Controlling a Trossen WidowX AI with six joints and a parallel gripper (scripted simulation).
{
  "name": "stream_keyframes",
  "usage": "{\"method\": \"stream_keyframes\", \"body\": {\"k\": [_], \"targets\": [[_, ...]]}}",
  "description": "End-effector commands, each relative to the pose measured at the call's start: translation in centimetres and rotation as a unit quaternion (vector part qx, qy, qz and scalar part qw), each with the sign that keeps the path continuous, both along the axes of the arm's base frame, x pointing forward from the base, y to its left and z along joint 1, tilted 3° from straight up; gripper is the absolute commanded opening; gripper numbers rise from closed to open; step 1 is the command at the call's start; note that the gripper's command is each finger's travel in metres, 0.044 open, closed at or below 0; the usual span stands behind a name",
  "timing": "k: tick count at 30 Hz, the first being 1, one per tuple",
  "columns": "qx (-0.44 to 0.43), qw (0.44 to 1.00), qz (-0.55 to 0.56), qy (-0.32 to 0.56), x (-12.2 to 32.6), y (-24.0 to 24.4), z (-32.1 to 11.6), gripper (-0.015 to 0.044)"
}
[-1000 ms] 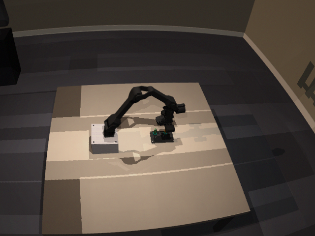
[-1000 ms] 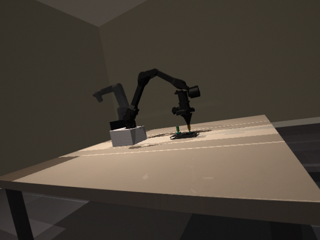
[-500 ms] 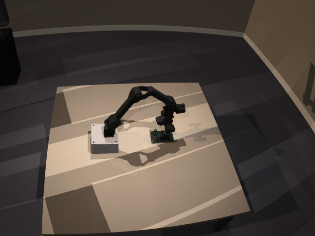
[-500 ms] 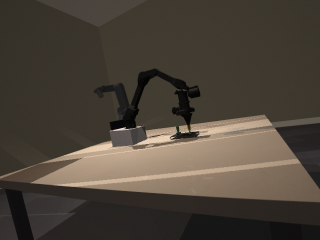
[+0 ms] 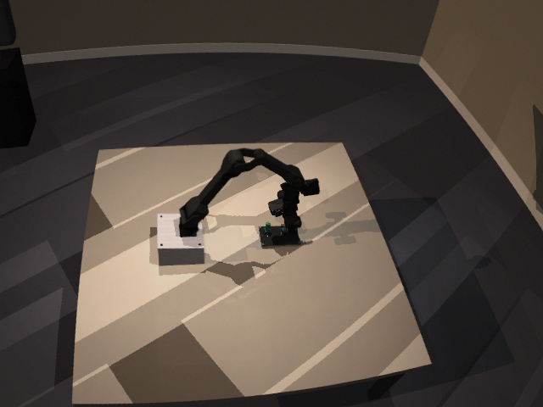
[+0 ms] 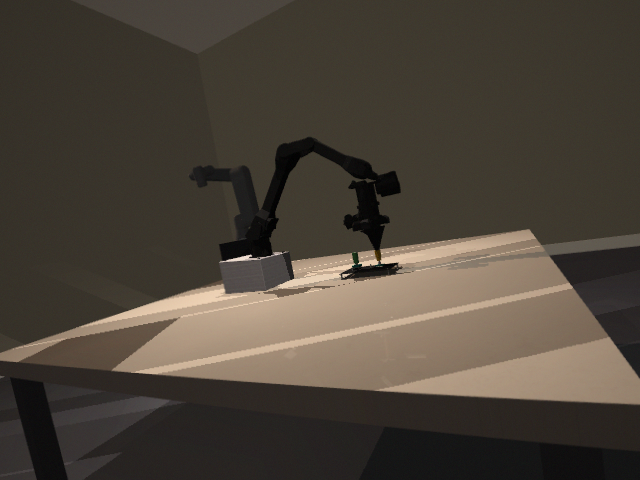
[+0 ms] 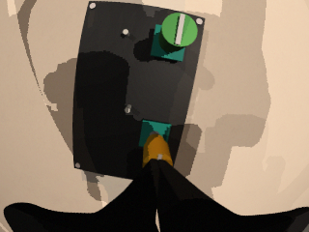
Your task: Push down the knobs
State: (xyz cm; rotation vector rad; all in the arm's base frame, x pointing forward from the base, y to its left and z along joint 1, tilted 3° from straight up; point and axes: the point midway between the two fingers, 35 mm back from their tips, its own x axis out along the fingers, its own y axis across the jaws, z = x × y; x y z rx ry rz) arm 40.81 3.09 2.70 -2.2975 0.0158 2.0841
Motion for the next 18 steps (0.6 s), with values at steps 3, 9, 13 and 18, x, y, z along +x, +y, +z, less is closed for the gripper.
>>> {"method": "stream_keyframes", "body": {"k": [3, 9, 13, 18], "targets": [[0.002, 1.000, 0.003, 0.002, 0.43, 0.14, -1.71, 0.0000], [0.002, 1.000, 0.003, 0.002, 0.43, 0.14, -1.71, 0.0000], [0.002, 1.000, 0.003, 0.002, 0.43, 0.14, -1.71, 0.0000], [0.002, 1.000, 0.003, 0.002, 0.45, 0.14, -1.91, 0.0000]]}}
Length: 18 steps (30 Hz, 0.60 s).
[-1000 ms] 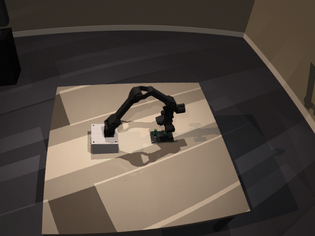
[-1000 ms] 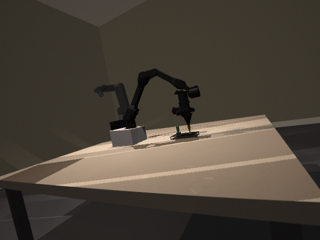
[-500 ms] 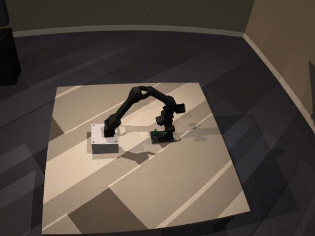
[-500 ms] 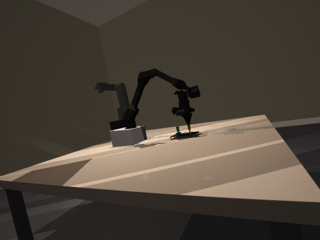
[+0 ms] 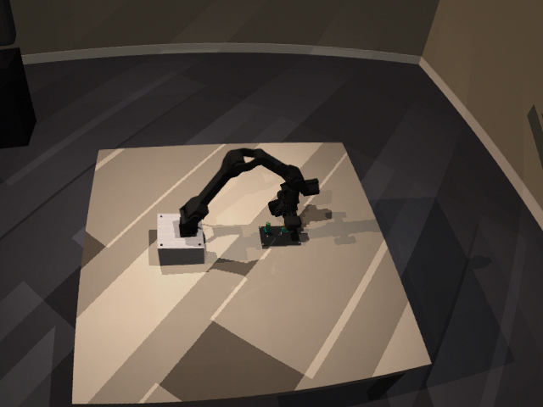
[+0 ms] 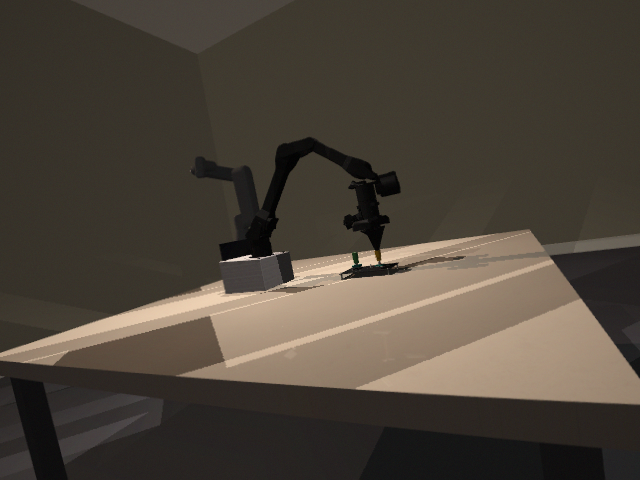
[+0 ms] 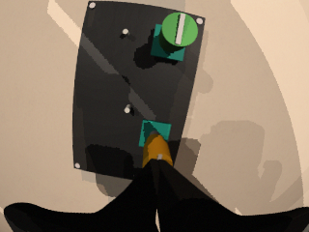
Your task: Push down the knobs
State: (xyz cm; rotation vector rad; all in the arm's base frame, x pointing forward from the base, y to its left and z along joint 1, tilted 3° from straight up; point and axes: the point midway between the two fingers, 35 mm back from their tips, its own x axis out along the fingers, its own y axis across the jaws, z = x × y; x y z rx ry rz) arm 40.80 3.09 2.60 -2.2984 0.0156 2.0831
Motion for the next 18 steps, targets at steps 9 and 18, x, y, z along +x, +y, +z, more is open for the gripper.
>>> {"method": "stream_keyframes", "body": {"k": [9, 18], "targets": [[0.002, 1.000, 0.003, 0.003, 0.46, 0.14, -1.81, 0.0000], [0.002, 1.000, 0.003, 0.003, 0.47, 0.15, -2.01, 0.0000]]}}
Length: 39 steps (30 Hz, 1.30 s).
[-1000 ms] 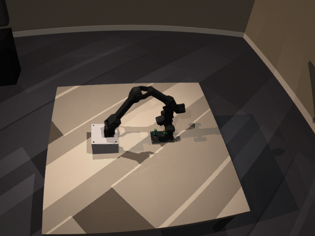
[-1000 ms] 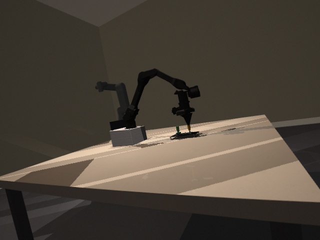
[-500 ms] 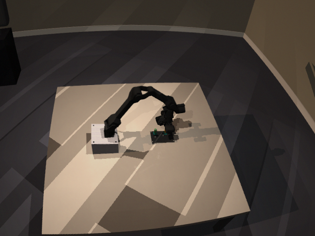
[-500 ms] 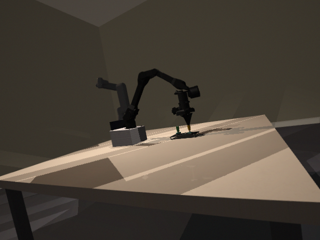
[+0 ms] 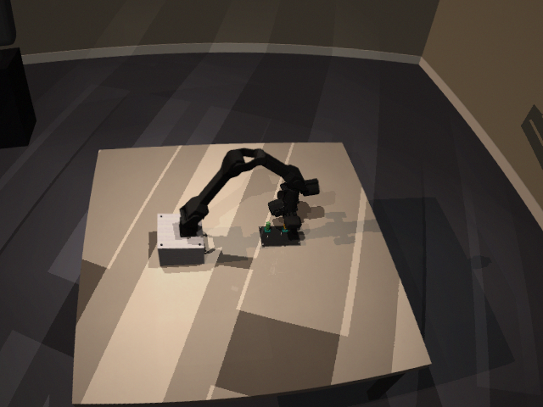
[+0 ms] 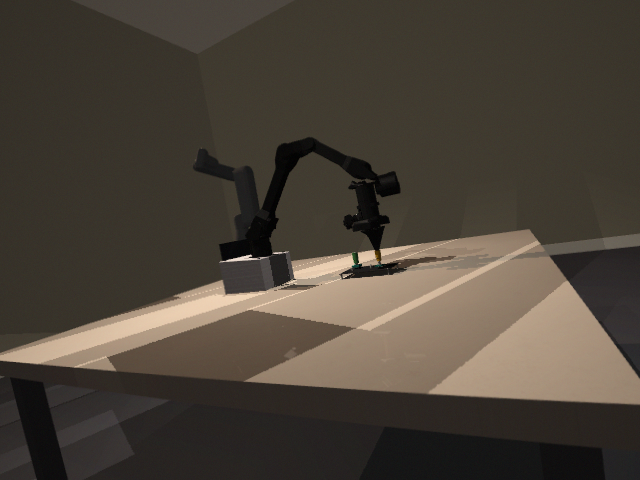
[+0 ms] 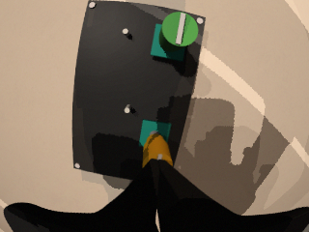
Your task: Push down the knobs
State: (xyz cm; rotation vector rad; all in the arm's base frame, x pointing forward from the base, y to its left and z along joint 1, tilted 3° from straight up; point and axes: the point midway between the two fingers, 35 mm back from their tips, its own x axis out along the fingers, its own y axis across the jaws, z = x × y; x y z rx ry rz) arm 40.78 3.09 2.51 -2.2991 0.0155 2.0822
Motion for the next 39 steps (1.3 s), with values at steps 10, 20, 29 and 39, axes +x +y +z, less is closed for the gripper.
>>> {"method": "stream_keyframes", "body": {"k": [10, 20, 29, 39], "targets": [[0.002, 1.000, 0.003, 0.003, 0.50, 0.15, -2.03, 0.0000], [0.002, 1.000, 0.003, 0.003, 0.51, 0.15, -2.11, 0.0000], [0.002, 1.000, 0.003, 0.003, 0.52, 0.15, -2.31, 0.0000], [0.002, 1.000, 0.003, 0.003, 0.53, 0.16, -2.37, 0.0000]]}}
